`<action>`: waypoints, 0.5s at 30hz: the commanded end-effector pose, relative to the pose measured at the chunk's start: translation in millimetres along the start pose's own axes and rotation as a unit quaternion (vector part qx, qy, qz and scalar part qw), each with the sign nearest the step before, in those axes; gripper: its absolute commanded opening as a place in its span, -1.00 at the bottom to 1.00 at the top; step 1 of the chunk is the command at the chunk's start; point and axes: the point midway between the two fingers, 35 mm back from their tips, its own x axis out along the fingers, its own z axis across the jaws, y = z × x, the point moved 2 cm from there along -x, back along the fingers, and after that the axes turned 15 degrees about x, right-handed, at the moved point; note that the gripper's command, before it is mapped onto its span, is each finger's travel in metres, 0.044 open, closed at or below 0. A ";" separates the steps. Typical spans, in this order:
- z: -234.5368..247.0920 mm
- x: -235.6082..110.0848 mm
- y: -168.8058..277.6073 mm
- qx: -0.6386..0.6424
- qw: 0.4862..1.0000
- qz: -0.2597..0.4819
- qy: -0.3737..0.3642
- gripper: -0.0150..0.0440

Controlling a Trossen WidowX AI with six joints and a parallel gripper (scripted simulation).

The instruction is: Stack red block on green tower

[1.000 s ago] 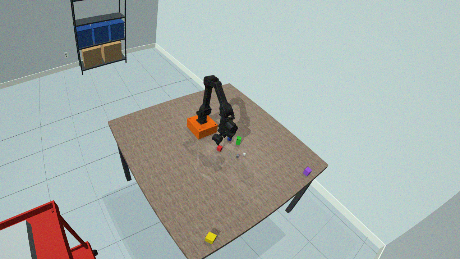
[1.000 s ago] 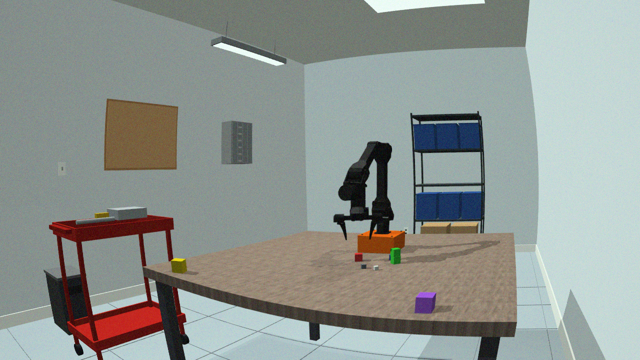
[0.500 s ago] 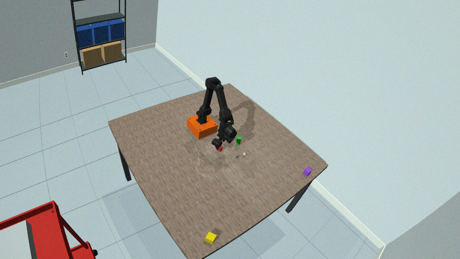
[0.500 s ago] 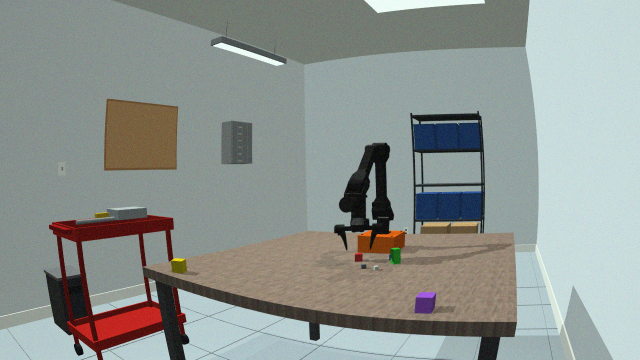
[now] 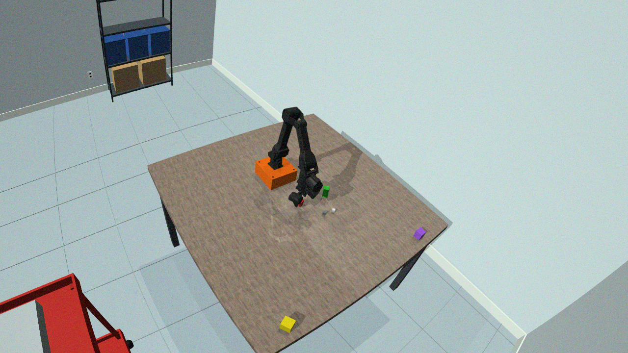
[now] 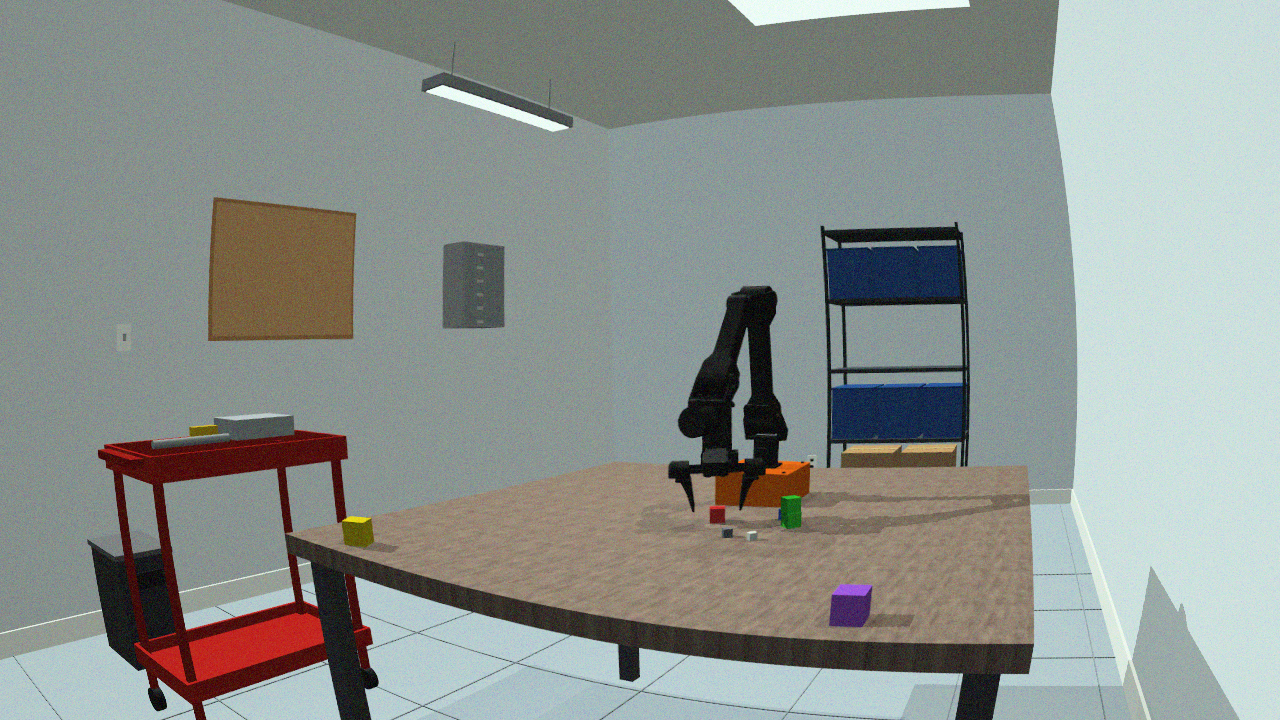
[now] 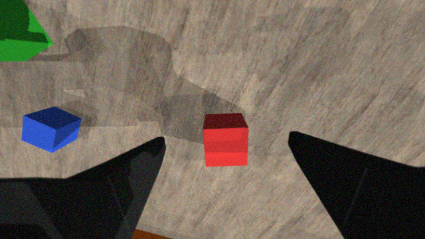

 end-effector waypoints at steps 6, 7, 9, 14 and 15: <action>0.0 15.9 2.5 0.002 1.000 0.004 0.001 1.00; 0.0 16.2 2.5 0.002 1.000 0.004 0.001 1.00; 0.0 16.2 2.5 0.002 1.000 0.004 0.001 1.00; 0.0 16.2 2.5 0.002 1.000 0.004 0.001 1.00; 0.0 16.2 2.5 0.002 1.000 0.004 0.001 1.00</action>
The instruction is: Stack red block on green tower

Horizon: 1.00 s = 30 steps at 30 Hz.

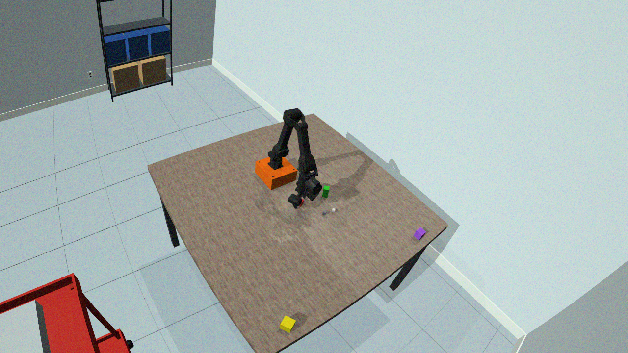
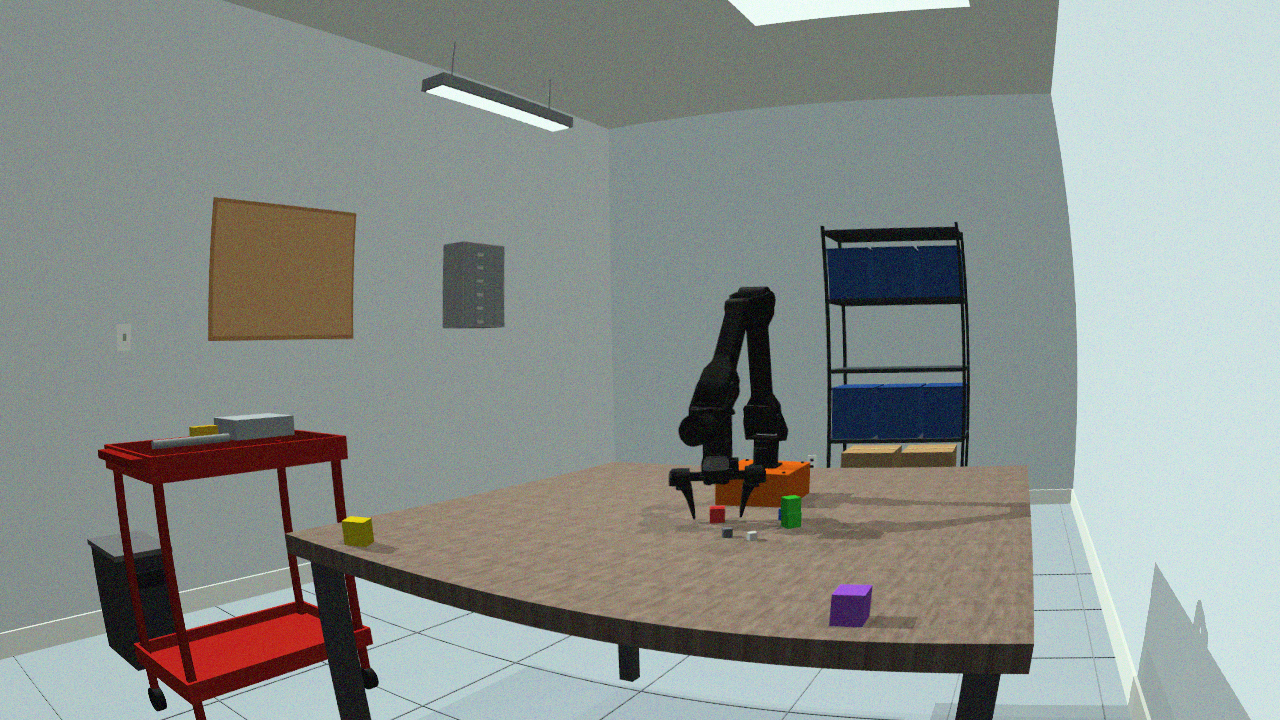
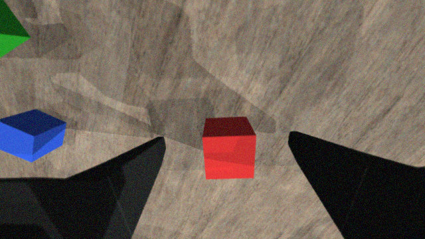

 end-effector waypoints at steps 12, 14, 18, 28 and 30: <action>-0.5 0.8 0.2 0.002 1.000 0.001 0.002 0.73; -0.5 0.8 0.2 0.002 1.000 0.001 0.002 0.56; -0.5 0.8 0.2 0.002 1.000 0.001 0.002 0.20; -0.5 0.8 0.2 0.002 1.000 0.001 0.002 -0.23; -0.4 -1.6 0.0 0.002 1.000 0.001 0.002 -0.40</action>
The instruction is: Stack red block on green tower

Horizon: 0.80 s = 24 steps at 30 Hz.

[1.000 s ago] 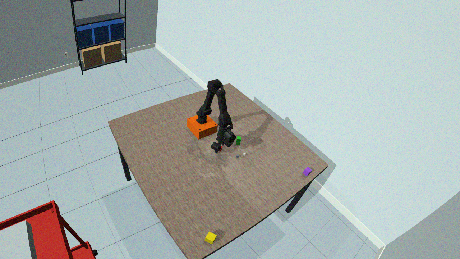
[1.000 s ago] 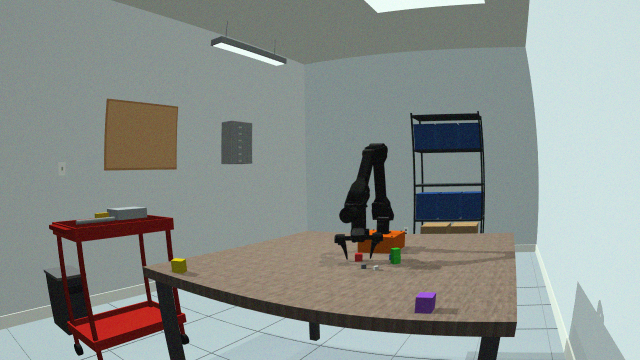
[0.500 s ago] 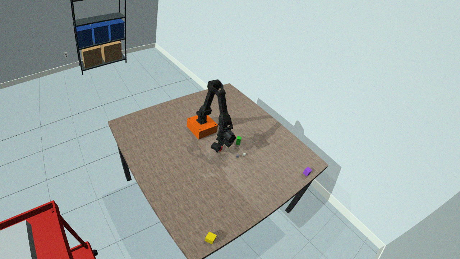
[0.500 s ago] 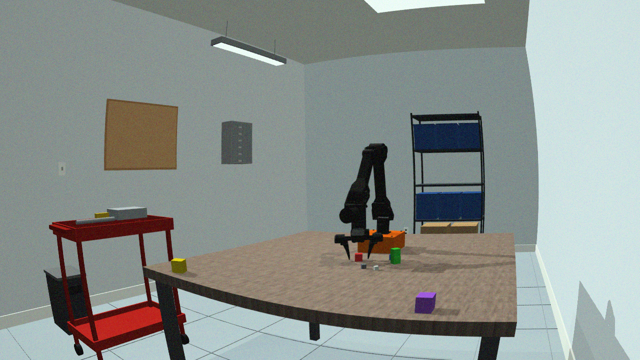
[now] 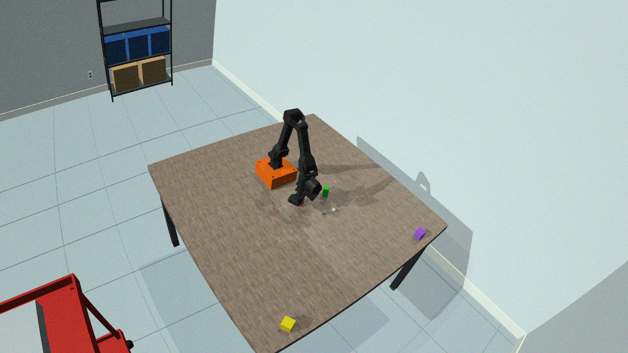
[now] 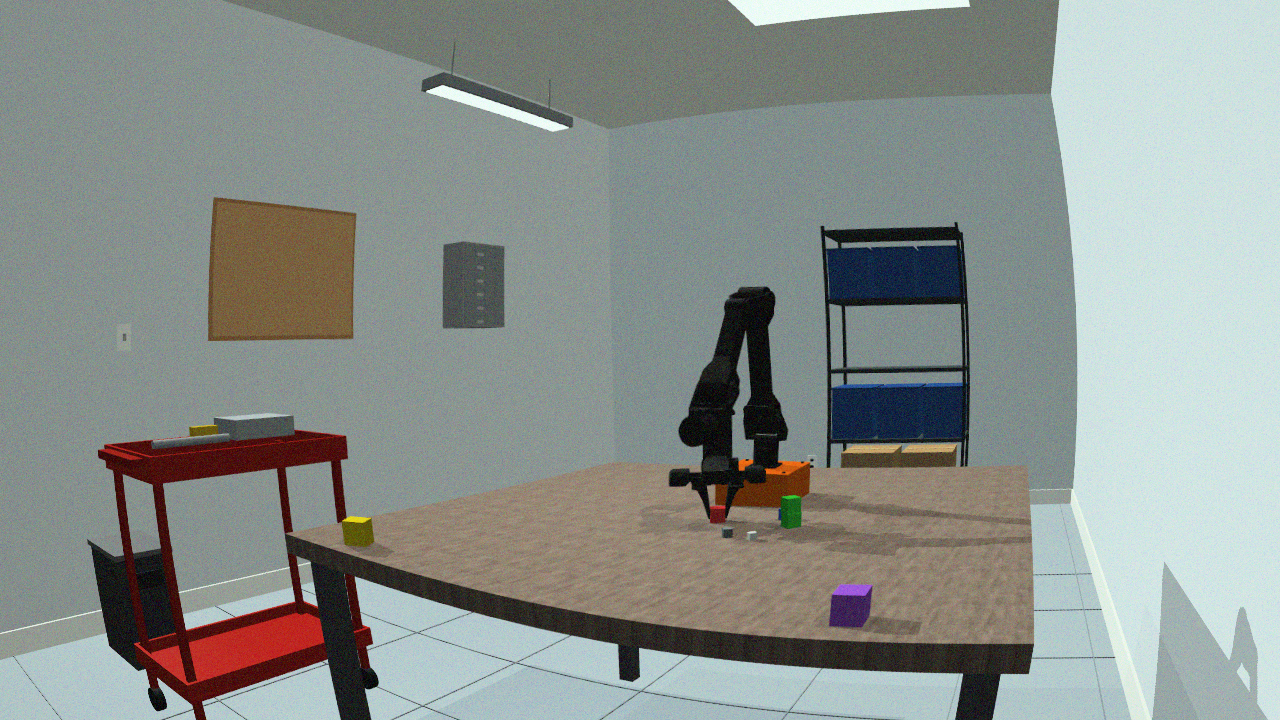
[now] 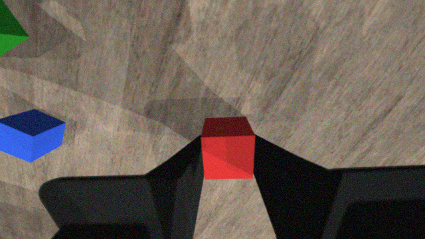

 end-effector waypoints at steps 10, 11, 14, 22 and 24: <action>0.1 -44.9 -0.6 0.001 1.000 0.000 0.002 -0.49; 0.1 -49.4 -0.6 0.001 1.000 0.000 0.002 -0.49; 0.1 -63.5 -0.7 0.001 1.000 0.000 0.002 -0.49; 0.3 -101.0 -0.8 0.001 1.000 0.000 0.002 -0.49; 0.3 -110.4 -0.8 0.001 1.000 0.000 0.002 -0.49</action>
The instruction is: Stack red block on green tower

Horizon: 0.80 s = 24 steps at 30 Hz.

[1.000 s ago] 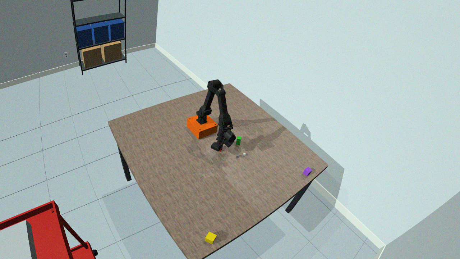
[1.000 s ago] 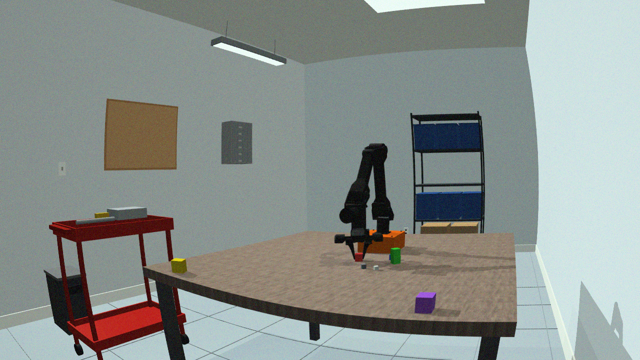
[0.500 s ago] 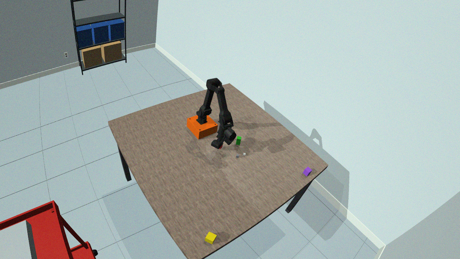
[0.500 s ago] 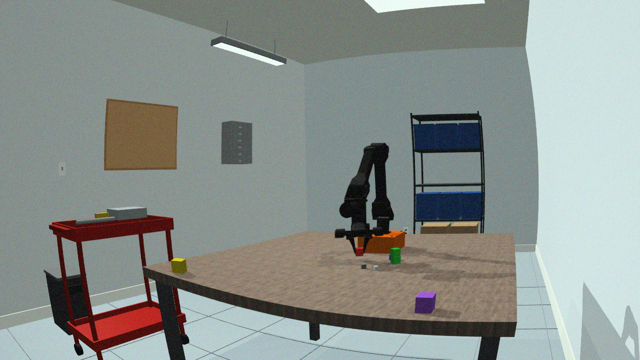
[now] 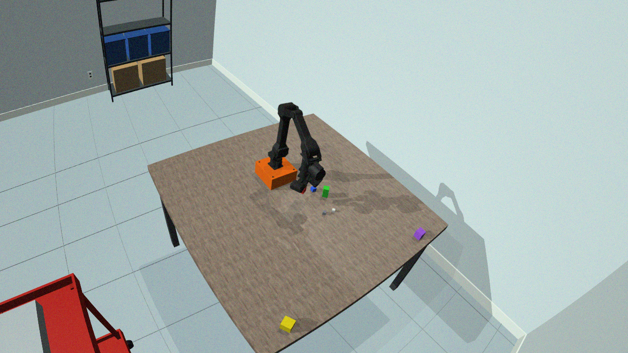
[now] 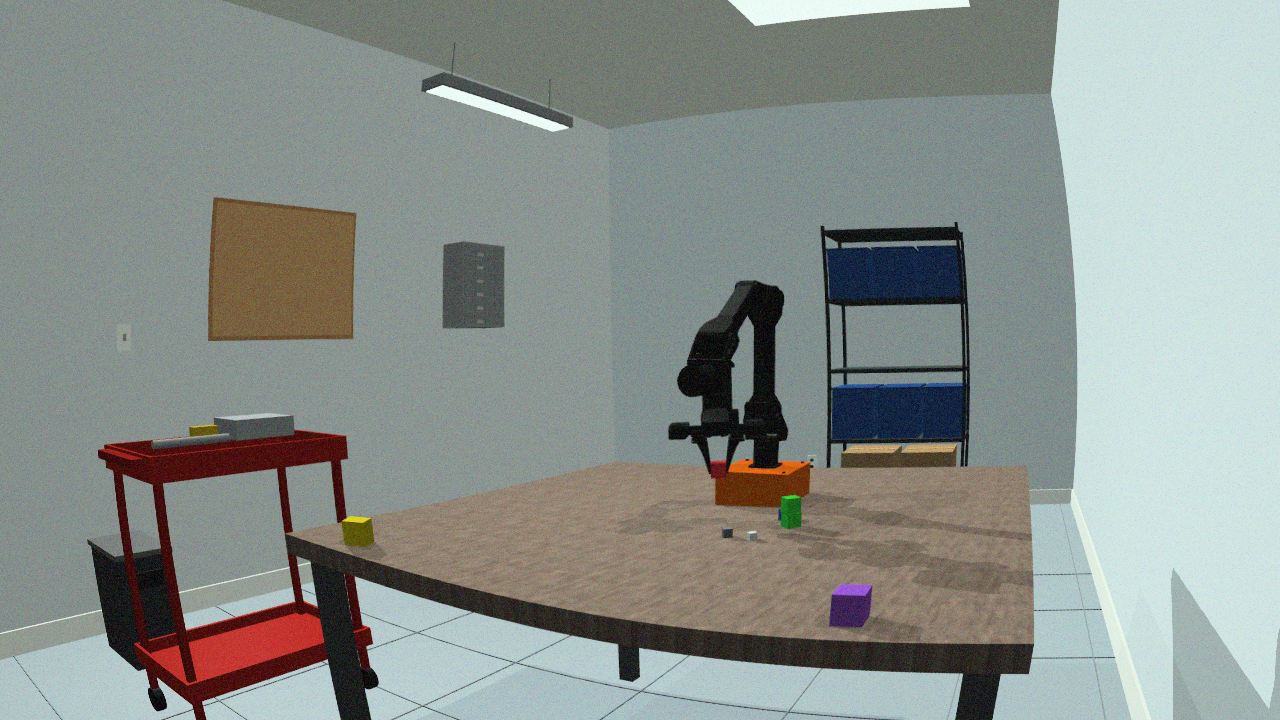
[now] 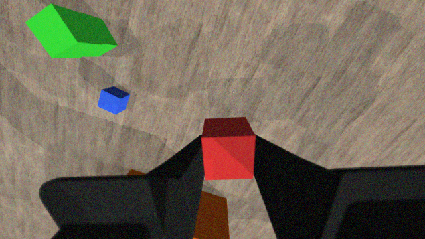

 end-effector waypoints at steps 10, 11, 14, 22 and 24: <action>0.1 -24.1 -0.2 0.000 1.000 -0.004 0.001 -0.49; 0.2 -26.6 -0.1 -0.001 1.000 -0.005 0.003 -0.49; 1.5 -27.6 -0.9 -0.002 1.000 -0.006 0.003 -0.49; 28.6 -28.8 -16.2 -0.014 1.000 -0.007 0.003 -0.49; 37.3 -29.0 -20.3 -0.014 1.000 -0.007 0.002 -0.49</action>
